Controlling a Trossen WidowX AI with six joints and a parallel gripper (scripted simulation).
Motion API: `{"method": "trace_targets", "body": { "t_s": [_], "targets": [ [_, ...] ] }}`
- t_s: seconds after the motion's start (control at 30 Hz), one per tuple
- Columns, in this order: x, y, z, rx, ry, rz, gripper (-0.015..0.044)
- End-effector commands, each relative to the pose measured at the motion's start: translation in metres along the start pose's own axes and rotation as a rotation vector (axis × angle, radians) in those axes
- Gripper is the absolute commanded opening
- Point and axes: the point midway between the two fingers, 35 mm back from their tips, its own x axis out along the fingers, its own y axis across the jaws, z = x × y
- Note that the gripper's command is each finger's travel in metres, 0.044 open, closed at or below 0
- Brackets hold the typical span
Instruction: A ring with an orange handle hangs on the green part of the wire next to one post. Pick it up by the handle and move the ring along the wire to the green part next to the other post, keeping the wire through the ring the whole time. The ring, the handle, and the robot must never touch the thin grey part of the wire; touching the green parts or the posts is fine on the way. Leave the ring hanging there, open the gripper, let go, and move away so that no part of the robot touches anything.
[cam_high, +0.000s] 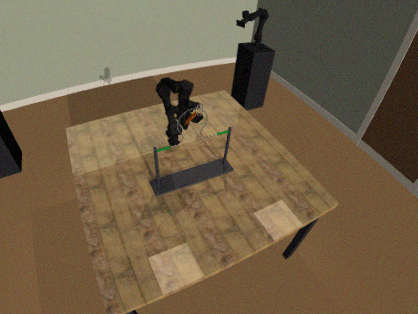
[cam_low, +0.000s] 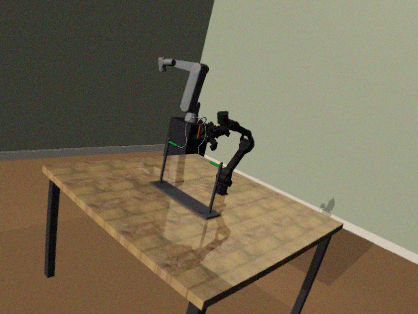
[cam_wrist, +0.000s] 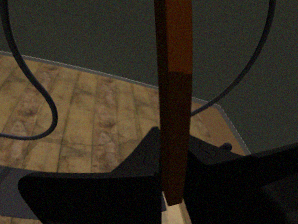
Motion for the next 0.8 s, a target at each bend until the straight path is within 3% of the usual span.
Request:
{"method": "trace_targets", "body": {
  "t_s": [0.0, 0.77],
  "targets": [
    [-0.003, -0.004, 0.001, -0.045, -0.015, -0.032, -0.0150],
    [-0.003, -0.015, 0.002, -0.313, -0.051, -0.178, -0.0150]
  ]
}}
